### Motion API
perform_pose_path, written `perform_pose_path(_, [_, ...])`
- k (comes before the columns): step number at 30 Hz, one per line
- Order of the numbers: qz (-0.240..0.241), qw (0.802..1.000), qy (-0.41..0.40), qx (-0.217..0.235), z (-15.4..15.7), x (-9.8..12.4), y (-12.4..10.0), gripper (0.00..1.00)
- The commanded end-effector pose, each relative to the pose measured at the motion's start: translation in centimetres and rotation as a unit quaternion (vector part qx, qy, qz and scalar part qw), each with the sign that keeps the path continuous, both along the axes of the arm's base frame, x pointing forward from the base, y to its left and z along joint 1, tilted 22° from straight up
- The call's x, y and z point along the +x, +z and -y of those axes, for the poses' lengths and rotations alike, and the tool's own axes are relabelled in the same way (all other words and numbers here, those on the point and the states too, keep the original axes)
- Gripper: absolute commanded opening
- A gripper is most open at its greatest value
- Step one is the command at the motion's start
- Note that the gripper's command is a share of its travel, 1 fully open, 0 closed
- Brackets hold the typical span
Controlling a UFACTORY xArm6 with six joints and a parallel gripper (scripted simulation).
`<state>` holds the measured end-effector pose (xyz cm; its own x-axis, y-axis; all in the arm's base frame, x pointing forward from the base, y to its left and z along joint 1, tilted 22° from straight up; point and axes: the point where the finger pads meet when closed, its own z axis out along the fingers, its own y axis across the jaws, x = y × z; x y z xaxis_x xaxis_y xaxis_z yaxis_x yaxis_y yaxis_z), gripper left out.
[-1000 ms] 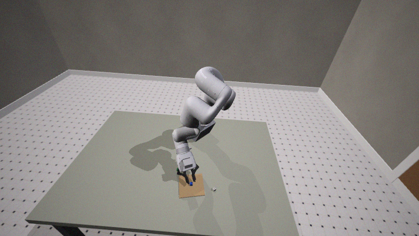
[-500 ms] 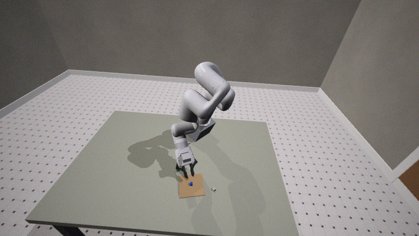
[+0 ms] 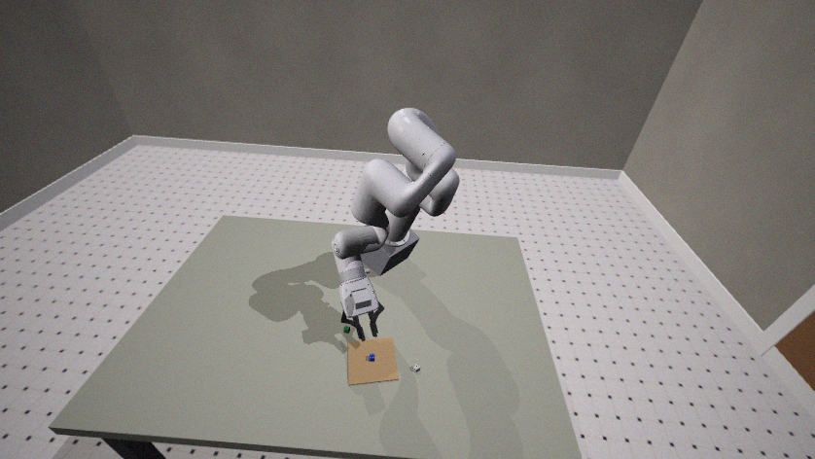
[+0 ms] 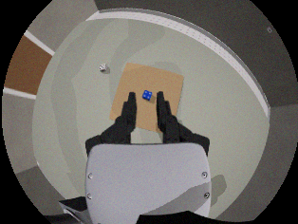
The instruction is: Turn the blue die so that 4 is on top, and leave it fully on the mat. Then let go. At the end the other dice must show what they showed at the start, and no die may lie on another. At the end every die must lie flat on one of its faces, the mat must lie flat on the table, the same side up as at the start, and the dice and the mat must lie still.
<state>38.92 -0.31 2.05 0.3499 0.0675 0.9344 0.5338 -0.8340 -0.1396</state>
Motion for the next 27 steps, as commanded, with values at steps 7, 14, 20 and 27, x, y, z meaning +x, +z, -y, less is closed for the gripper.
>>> perform_pose_path(7, [0.0,1.0,0.0,0.0,1.0,-0.7,2.9,0.31])
perform_pose_path(14, [-0.006,1.0,0.002,-0.003,0.9,-0.7,3.0,0.31])
perform_pose_path(20, [-0.06,0.997,0.01,-0.038,0.7,-0.1,3.6,0.31])
perform_pose_path(27, [-0.135,0.987,0.025,-0.084,0.3,0.6,4.4,0.31])
